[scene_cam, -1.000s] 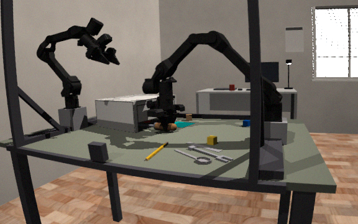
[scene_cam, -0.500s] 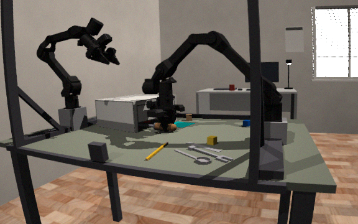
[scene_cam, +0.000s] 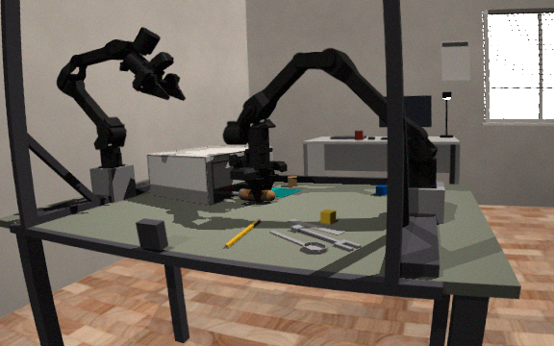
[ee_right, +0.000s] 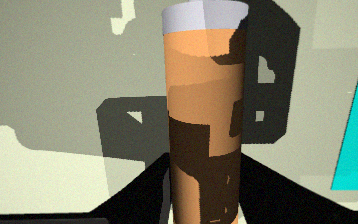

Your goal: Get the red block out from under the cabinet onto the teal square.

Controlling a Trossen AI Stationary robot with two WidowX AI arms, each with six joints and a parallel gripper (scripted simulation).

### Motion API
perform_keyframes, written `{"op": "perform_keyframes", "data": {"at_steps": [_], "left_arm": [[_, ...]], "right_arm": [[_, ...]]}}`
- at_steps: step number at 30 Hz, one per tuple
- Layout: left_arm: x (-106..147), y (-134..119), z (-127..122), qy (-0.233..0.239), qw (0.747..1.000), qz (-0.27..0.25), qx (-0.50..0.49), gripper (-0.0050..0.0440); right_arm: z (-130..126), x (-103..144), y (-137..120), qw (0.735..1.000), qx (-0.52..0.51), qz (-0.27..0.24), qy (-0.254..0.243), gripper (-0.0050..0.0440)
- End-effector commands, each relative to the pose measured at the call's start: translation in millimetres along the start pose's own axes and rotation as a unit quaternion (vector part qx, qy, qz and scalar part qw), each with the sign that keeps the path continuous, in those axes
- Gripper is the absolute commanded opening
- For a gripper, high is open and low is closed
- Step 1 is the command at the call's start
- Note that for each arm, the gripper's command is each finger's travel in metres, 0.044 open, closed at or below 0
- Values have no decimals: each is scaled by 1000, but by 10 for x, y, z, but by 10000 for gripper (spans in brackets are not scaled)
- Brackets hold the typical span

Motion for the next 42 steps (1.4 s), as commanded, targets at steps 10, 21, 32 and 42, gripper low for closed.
{"op": "perform_keyframes", "data": {"at_steps": [10,21,32,42], "left_arm": [[47,41,-13,-3,1000,-11,-1,440],[47,41,-13,-3,1000,-11,-1,440],[47,41,-13,-3,1000,-11,-1,440],[47,41,-13,-3,1000,-11,-1,440]], "right_arm": [[-460,138,-96,1000,-10,-16,-9,113],[-598,121,-112,1000,-10,-16,-9,113],[-635,104,-124,1000,-10,-13,-9,113],[-634,102,-126,1000,-12,-13,-9,113]]}}
Point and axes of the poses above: on each arm, the point midway between the two fingers, 35 mm back from their tips, its own x axis back along the fingers, its own z axis across the jaws, y = z × x, the point moved 10 cm from there along x, back along the fingers, and after that the axes turned 14 degrees about x, right-handed, at the moved point
